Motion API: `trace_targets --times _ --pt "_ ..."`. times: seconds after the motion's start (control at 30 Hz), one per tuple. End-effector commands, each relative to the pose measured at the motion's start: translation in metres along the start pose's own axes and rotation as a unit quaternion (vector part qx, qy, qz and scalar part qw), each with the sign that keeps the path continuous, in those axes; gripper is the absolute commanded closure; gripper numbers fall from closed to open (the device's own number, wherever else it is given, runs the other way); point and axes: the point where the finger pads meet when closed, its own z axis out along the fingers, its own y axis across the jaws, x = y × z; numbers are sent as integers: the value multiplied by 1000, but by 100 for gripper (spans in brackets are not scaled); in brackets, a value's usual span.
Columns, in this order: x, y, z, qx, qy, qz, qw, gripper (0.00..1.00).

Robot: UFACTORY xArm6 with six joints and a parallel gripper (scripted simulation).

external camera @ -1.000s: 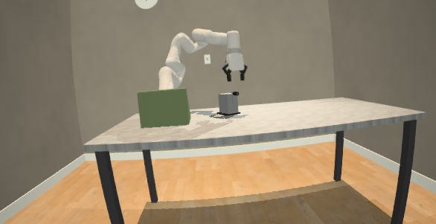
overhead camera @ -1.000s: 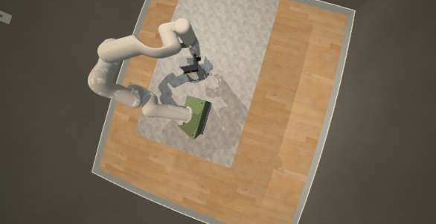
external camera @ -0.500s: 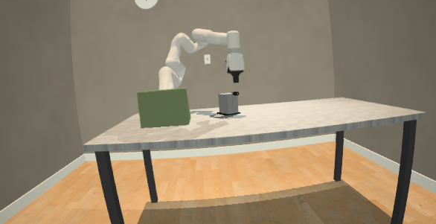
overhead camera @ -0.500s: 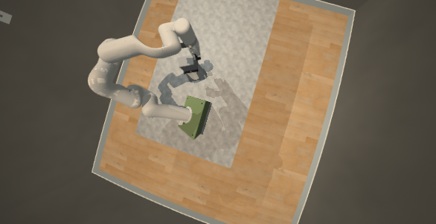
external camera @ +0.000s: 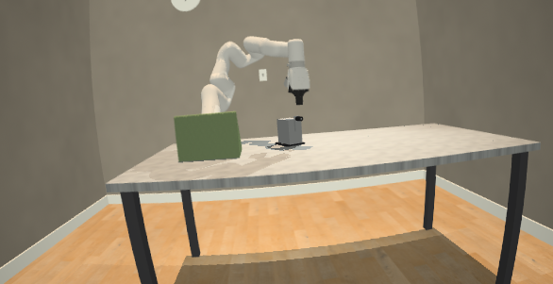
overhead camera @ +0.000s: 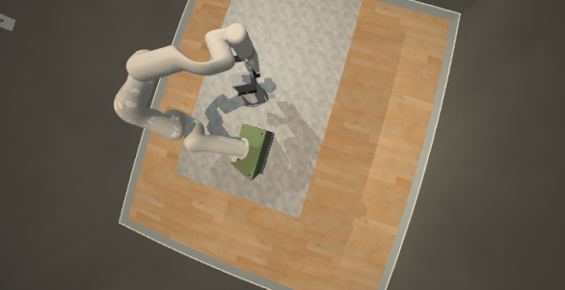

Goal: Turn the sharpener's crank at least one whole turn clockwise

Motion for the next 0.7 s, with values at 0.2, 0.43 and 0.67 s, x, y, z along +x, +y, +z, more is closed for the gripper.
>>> trace_targets --times 0.2,0.43,0.67 --pt "0 1 -1 -1 -2 -1 1000 100" --pt "0 1 -2 -1 -2 -28 1000 100" --pt "-1 1 -2 -1 -2 -91 996 100"
